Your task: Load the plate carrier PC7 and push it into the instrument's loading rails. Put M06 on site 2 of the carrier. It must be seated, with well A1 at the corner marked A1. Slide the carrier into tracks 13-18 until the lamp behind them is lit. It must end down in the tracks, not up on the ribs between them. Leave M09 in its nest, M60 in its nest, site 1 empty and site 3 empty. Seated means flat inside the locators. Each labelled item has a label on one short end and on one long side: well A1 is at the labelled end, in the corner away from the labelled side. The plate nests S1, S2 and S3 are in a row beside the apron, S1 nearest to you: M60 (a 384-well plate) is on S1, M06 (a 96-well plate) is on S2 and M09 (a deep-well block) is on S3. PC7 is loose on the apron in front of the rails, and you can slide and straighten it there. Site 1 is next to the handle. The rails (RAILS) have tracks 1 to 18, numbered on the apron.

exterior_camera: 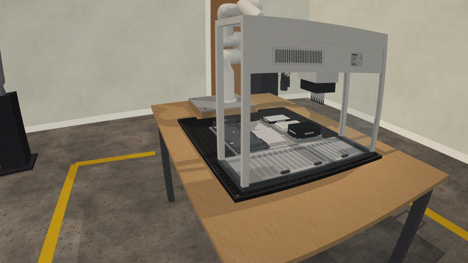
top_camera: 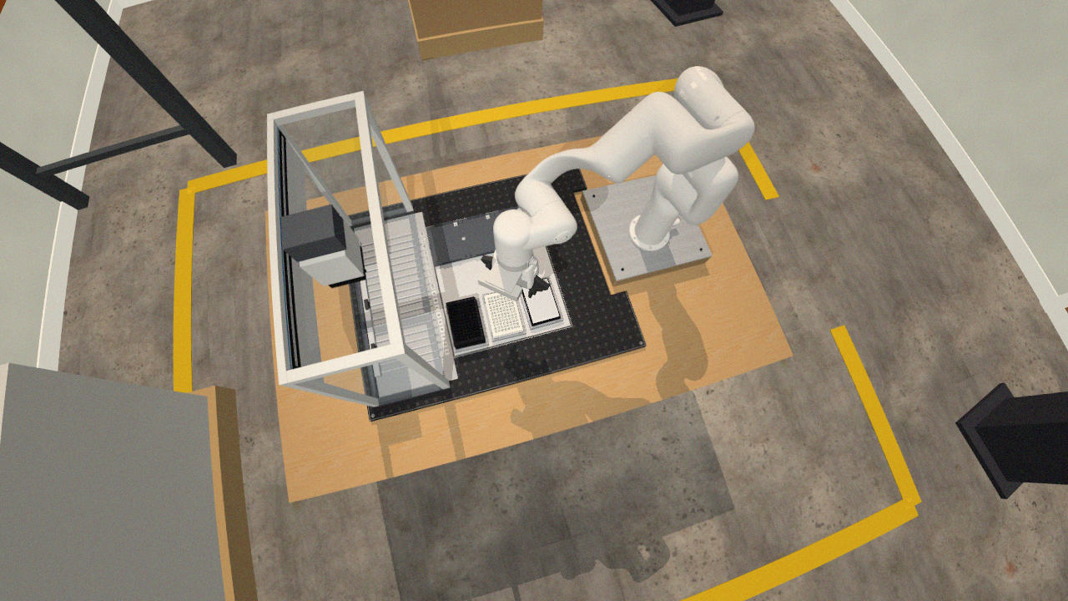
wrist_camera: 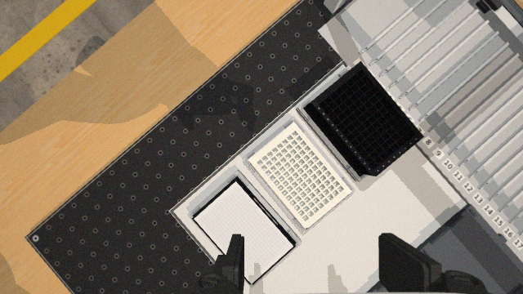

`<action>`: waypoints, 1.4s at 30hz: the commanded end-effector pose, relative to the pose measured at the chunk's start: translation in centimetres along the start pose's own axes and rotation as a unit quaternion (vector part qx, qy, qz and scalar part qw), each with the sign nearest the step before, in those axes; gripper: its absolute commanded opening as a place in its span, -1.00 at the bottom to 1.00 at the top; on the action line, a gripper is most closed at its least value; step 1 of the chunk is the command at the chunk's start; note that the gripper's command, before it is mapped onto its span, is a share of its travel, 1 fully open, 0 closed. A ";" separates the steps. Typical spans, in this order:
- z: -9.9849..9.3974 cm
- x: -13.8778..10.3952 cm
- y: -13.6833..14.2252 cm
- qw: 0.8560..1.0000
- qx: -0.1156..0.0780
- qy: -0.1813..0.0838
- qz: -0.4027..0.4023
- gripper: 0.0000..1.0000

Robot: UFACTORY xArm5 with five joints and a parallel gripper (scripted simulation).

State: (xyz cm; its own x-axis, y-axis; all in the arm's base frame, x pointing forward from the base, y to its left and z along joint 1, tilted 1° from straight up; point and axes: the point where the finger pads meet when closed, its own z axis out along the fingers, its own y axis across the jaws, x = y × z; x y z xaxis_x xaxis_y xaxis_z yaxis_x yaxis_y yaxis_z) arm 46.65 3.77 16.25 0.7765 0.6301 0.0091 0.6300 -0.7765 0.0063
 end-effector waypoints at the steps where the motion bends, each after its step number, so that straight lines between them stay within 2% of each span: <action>1: 1.8 1.2 0.9 0.997 0.000 0.000 -0.078 1.00; 9: 5.1 3.1 2.2 0.978 0.000 0.000 -0.210 1.00; 11: 5.1 3.1 2.2 0.978 0.000 0.000 -0.210 1.00; 19: 5.5 3.3 2.4 0.942 -0.001 0.001 -0.336 1.00; 33: 5.5 3.3 2.4 0.942 -0.001 0.001 -0.336 1.00; 42: 7.0 3.3 2.4 0.942 -0.001 0.001 -0.336 1.00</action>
State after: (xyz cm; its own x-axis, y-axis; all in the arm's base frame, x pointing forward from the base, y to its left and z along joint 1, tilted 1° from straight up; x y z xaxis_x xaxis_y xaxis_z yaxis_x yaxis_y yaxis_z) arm 50.64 3.99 9.65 0.2017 0.9794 0.0022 0.9794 -0.2017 0.0078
